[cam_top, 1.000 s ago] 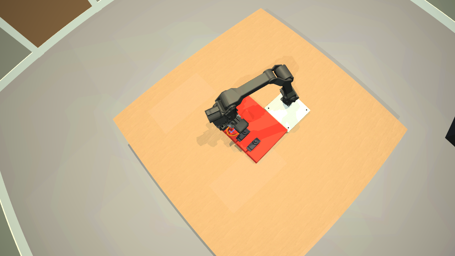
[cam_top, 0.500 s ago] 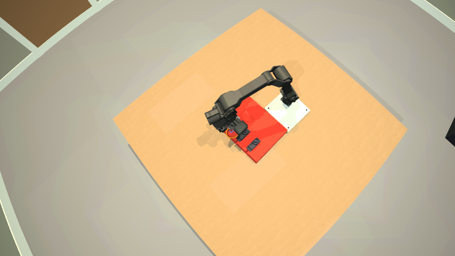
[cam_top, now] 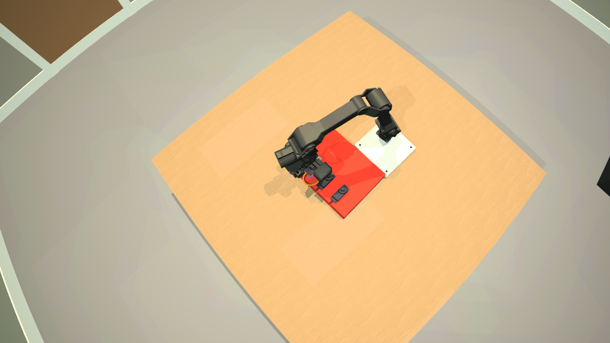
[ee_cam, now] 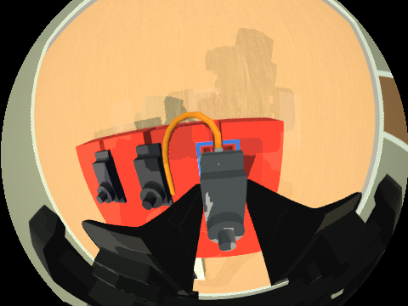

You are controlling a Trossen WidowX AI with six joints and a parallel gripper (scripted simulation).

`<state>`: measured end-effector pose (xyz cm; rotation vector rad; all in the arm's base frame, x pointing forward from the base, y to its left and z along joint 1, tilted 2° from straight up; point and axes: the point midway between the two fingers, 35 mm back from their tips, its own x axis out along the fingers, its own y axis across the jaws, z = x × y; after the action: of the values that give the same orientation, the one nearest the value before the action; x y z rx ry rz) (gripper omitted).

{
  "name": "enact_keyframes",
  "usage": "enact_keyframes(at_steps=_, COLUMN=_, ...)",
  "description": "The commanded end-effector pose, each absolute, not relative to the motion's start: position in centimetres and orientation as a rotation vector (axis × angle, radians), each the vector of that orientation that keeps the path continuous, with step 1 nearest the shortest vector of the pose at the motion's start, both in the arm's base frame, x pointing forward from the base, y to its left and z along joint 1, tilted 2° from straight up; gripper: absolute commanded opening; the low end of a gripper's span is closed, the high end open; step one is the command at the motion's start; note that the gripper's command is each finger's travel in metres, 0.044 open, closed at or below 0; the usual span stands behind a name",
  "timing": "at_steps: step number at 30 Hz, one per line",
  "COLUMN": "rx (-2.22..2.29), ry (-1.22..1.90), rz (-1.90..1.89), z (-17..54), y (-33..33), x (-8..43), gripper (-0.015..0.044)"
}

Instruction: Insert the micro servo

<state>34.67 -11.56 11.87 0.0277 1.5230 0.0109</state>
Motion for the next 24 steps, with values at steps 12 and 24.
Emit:
enact_keyframes(at_steps=12, rx=0.032, ry=1.521, rz=0.007, z=10.5, y=-11.5, x=34.8, gripper=0.0)
enact_keyframes(at_steps=24, rx=0.032, ry=1.521, rz=0.007, z=9.5, y=-11.5, x=34.8, gripper=0.0)
